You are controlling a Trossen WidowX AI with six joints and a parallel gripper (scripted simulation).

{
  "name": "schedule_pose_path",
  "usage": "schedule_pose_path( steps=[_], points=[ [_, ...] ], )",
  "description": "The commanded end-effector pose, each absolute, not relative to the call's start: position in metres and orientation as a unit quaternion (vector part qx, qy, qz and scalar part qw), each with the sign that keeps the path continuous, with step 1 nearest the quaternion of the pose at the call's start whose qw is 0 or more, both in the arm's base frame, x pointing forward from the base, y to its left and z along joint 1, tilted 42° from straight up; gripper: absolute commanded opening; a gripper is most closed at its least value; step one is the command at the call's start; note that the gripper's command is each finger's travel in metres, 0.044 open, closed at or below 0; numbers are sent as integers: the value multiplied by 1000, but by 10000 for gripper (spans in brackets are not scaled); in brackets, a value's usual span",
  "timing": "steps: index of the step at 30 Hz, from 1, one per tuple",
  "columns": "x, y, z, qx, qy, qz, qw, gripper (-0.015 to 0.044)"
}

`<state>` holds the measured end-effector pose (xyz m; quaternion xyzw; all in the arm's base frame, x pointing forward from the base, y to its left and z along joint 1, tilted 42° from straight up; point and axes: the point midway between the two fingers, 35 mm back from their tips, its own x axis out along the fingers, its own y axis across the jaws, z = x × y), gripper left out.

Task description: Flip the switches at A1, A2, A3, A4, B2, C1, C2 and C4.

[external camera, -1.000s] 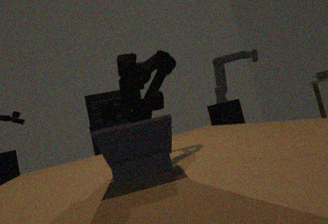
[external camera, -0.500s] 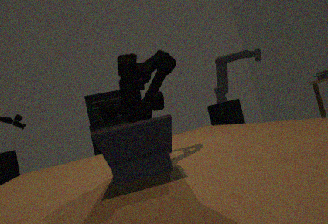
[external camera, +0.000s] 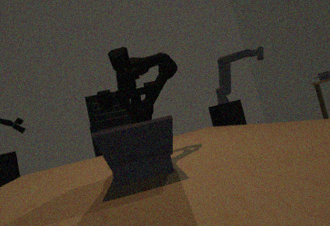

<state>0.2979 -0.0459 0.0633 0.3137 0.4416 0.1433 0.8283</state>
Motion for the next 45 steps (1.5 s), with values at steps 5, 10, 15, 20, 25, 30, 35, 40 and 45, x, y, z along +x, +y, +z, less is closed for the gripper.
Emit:
schedule_pose_path(
  steps=[5, 10, 15, 20, 25, 30, 35, 40, 45],
  points=[
    [284, -52, 45, 319, 445, 140, 825, 0],
    [302, -34, 24, 321, 434, 137, 831, 0],
    [303, -34, 23, 321, 434, 137, 831, 0],
    [308, -29, 17, 321, 434, 137, 831, 0],
    [311, -27, 14, 321, 434, 137, 831, 0],
    [315, -22, 9, 321, 433, 138, 831, 0],
    [316, -22, 9, 321, 433, 138, 831, 0],
    [316, -22, 9, 321, 433, 138, 831, 0],
    [316, -22, 9, 321, 433, 138, 831, 0]
  ],
)
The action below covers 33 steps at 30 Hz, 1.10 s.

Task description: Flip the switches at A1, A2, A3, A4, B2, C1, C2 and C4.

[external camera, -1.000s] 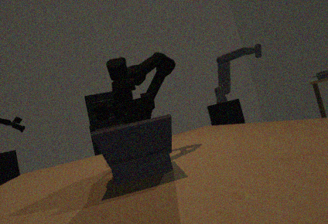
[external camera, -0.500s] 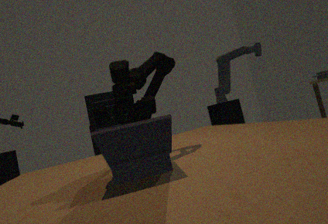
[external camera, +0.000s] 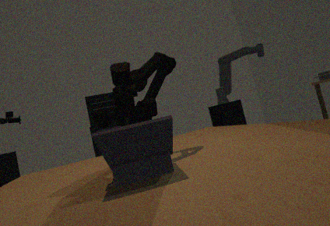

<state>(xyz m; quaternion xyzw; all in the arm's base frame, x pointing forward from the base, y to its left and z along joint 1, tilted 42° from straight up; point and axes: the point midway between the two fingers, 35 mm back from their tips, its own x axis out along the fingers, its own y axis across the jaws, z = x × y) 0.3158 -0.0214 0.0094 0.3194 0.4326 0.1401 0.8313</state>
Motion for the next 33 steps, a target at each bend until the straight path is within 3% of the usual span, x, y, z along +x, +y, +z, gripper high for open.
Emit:
schedule_pose_path(
  steps=[1, 33],
  points=[
    [316, -22, 9, 321, 433, 138, 831, 0],
    [318, -20, 6, 321, 433, 138, 831, 0]
  ],
)
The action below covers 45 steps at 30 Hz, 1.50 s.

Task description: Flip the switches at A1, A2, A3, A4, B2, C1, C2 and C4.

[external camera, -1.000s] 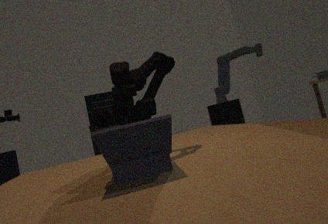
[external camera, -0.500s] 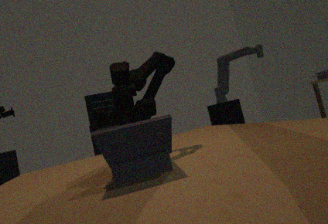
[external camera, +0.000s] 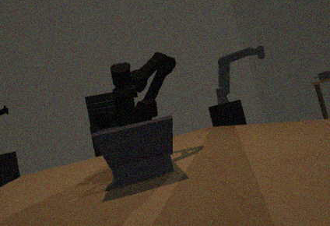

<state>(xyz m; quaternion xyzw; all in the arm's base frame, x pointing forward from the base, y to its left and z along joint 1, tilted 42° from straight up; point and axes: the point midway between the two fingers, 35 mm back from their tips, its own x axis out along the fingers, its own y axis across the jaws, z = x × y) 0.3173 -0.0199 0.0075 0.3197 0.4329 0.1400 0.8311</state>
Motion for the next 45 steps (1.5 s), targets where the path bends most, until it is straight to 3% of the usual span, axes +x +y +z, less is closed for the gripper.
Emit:
schedule_pose_path(
  steps=[1, 20, 32, 45],
  points=[
    [318, -20, 6, 321, 433, 138, 831, 0],
    [319, -19, 5, 321, 433, 138, 831, 0],
    [283, -53, 46, 319, 446, 141, 825, 0],
    [279, 1, 59, 319, 451, 144, 821, 0]
  ],
)
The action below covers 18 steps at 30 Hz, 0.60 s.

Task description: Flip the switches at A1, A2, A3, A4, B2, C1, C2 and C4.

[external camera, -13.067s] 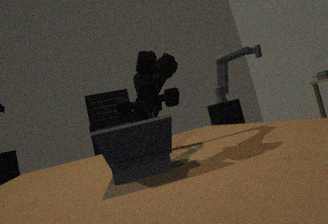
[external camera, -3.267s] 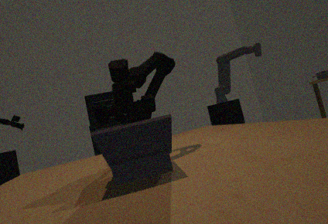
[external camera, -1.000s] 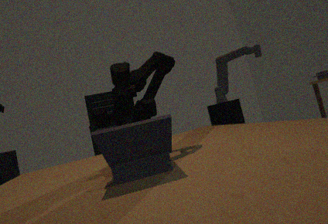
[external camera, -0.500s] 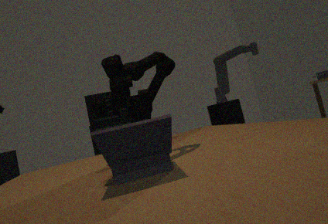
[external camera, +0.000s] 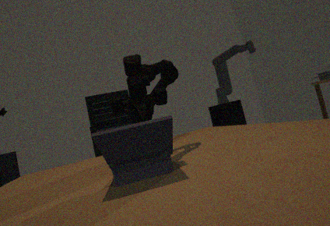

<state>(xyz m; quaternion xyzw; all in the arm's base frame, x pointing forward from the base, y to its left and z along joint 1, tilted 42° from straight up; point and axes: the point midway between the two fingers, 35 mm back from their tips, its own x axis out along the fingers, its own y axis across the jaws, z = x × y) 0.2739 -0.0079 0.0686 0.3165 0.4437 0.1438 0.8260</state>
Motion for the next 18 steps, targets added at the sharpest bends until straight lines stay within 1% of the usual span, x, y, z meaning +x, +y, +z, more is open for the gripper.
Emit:
schedule_pose_path(
  steps=[1, 18],
  points=[
    [284, 7, 53, 319, 454, 145, 819, 0],
    [296, 18, 40, 319, 455, 146, 818, 0]
  ],
)
